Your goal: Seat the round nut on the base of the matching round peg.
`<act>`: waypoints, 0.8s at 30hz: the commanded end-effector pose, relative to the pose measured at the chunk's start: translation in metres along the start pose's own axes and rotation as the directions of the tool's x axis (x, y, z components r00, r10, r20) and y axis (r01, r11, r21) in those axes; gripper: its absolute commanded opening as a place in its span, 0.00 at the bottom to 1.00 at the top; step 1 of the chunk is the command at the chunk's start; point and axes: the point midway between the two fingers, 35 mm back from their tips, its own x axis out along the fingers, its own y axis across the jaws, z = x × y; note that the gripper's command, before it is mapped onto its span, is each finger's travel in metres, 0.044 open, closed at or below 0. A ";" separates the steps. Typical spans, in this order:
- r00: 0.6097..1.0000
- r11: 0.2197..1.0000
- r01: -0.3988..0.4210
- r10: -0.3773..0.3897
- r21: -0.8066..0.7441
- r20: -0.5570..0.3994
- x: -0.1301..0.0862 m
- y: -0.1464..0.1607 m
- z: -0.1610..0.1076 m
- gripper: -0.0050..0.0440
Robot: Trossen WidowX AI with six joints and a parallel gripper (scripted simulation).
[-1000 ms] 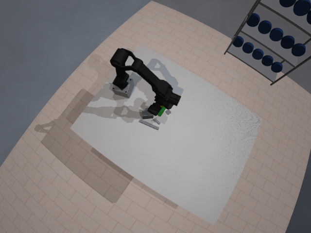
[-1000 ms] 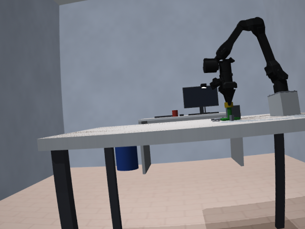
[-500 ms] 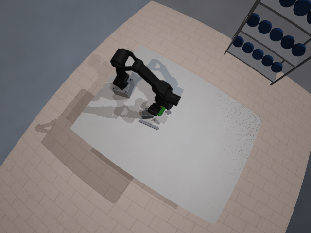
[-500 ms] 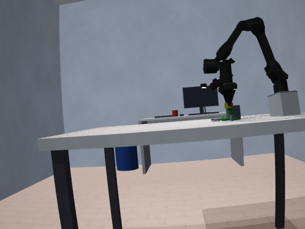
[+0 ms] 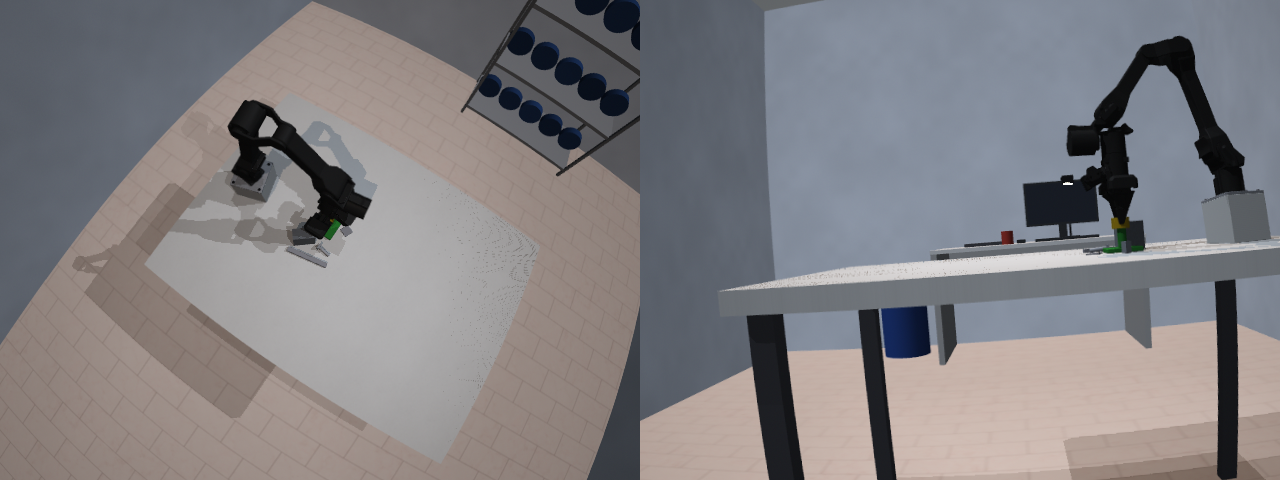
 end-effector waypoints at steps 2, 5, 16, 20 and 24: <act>1.000 1.000 -0.002 0.002 0.001 0.015 -0.001 0.000 0.003 0.00; 1.000 1.000 -0.002 0.002 0.001 0.015 0.000 0.000 0.003 0.00; 1.000 1.000 -0.002 0.002 0.001 0.015 0.002 0.000 0.003 0.00; 1.000 1.000 -0.002 0.002 0.001 0.015 0.003 0.000 0.003 0.00; 1.000 1.000 -0.002 0.002 0.001 0.015 0.004 0.000 0.003 0.00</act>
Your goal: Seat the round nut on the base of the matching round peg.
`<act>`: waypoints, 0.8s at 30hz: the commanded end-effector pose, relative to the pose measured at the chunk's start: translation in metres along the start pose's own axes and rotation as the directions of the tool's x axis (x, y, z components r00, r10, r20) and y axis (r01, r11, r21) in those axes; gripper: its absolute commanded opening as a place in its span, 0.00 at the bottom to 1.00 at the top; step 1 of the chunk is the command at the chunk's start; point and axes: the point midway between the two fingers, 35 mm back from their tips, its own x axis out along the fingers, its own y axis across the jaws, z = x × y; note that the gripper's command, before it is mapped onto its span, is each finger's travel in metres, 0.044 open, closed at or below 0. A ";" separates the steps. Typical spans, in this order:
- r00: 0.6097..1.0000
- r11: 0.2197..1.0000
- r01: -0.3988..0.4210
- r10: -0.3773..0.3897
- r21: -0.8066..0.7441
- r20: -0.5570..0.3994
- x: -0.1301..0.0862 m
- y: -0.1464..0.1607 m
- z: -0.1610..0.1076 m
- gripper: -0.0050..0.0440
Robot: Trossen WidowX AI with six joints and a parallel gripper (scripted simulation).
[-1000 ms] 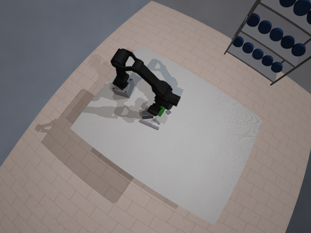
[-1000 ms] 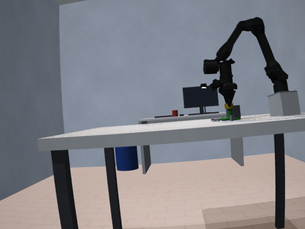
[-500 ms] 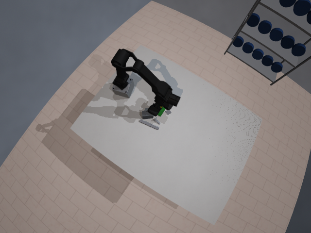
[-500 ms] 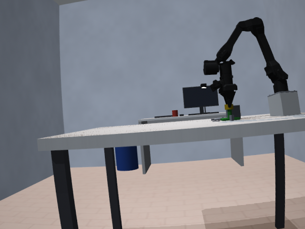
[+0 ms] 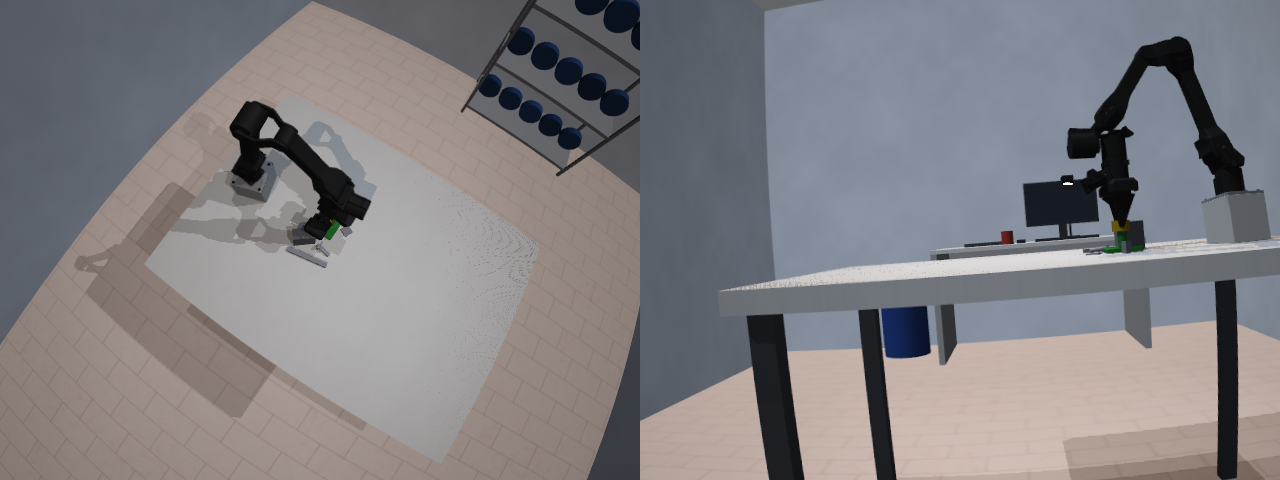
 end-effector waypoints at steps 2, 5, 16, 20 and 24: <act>1.000 1.000 -0.002 0.002 0.001 0.015 -0.001 0.000 0.004 0.00; 1.000 1.000 -0.002 0.002 0.001 0.015 -0.001 0.000 0.004 0.00; 1.000 1.000 -0.002 0.002 0.001 0.015 0.002 -0.001 0.004 0.00; 1.000 1.000 -0.002 0.002 0.001 0.015 0.003 -0.001 0.004 0.00; 1.000 1.000 -0.002 0.002 0.001 0.015 0.004 -0.001 0.004 0.00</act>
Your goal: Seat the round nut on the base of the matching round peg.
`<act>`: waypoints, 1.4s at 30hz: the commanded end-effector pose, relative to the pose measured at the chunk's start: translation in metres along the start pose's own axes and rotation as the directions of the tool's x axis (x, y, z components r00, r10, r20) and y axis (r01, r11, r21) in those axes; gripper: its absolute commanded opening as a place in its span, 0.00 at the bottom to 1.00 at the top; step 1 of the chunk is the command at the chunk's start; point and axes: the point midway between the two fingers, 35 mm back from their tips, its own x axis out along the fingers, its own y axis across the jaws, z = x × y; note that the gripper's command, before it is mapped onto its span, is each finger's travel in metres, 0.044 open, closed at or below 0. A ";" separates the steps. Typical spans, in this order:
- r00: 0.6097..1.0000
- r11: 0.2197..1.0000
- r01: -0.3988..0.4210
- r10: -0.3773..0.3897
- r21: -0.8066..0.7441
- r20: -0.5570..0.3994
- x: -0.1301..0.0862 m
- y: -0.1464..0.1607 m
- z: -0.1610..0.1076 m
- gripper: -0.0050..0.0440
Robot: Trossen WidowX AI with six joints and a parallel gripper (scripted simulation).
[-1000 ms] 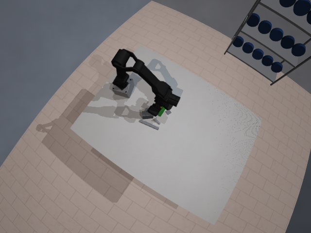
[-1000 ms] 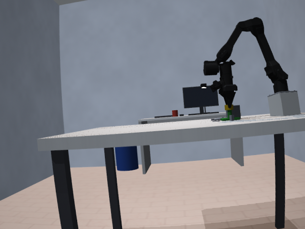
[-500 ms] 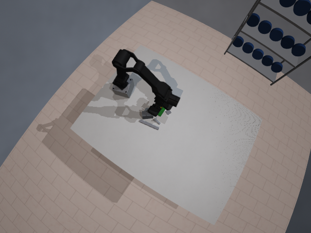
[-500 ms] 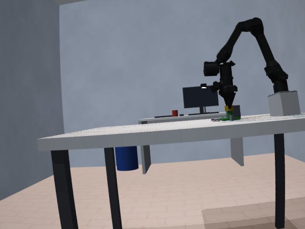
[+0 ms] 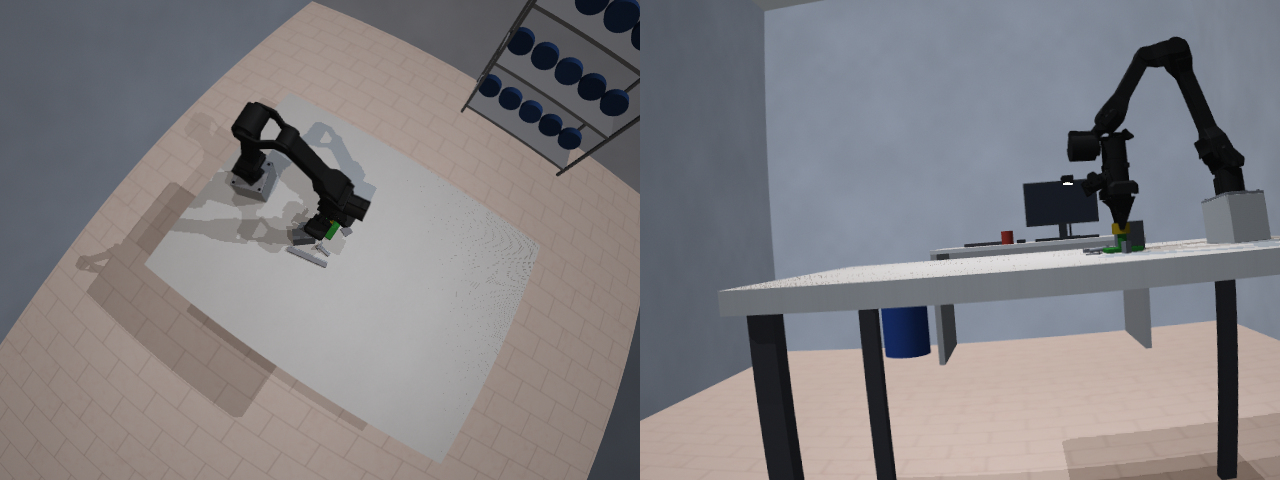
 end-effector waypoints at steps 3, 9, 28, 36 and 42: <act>1.000 1.000 -0.002 0.002 0.001 0.015 -0.001 -0.001 0.004 0.00; 1.000 1.000 -0.002 0.002 0.001 0.015 0.001 -0.001 0.004 0.00; 1.000 1.000 -0.002 0.002 0.001 0.015 0.006 -0.001 0.004 0.00; 1.000 1.000 -0.002 0.002 0.001 0.015 0.008 -0.001 0.004 0.00; 1.000 1.000 -0.002 0.002 0.001 0.015 0.009 -0.001 0.004 0.00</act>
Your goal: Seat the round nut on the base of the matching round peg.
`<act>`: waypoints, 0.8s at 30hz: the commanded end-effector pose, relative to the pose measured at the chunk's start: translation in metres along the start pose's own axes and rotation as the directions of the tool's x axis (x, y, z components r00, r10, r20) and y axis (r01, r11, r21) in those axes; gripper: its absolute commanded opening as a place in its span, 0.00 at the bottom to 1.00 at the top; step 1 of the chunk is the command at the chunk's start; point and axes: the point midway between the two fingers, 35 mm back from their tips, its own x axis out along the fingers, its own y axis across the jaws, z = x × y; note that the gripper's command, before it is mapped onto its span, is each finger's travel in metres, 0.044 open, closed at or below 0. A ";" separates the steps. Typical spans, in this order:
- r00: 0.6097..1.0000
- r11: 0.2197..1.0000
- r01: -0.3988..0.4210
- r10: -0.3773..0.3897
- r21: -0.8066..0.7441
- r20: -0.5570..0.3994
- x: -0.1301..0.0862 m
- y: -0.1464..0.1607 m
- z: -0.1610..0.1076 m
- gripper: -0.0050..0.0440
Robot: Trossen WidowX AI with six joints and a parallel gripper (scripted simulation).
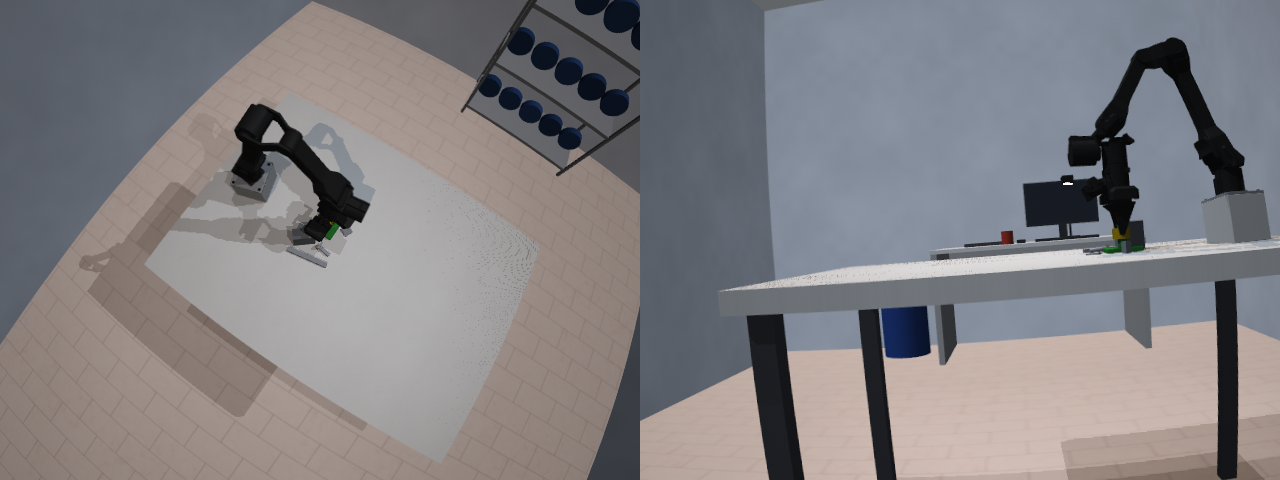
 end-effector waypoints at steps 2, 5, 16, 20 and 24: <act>1.000 1.000 -0.002 0.002 0.001 0.015 -0.001 -0.001 0.004 0.00; 1.000 1.000 -0.002 0.002 0.001 0.015 -0.001 -0.001 0.004 0.00; 1.000 1.000 -0.002 0.002 0.001 0.015 0.002 -0.001 0.004 0.00; 1.000 1.000 -0.002 0.002 0.001 0.015 0.004 -0.001 0.004 0.00; 1.000 1.000 -0.002 0.002 0.001 0.015 0.004 -0.001 0.004 0.00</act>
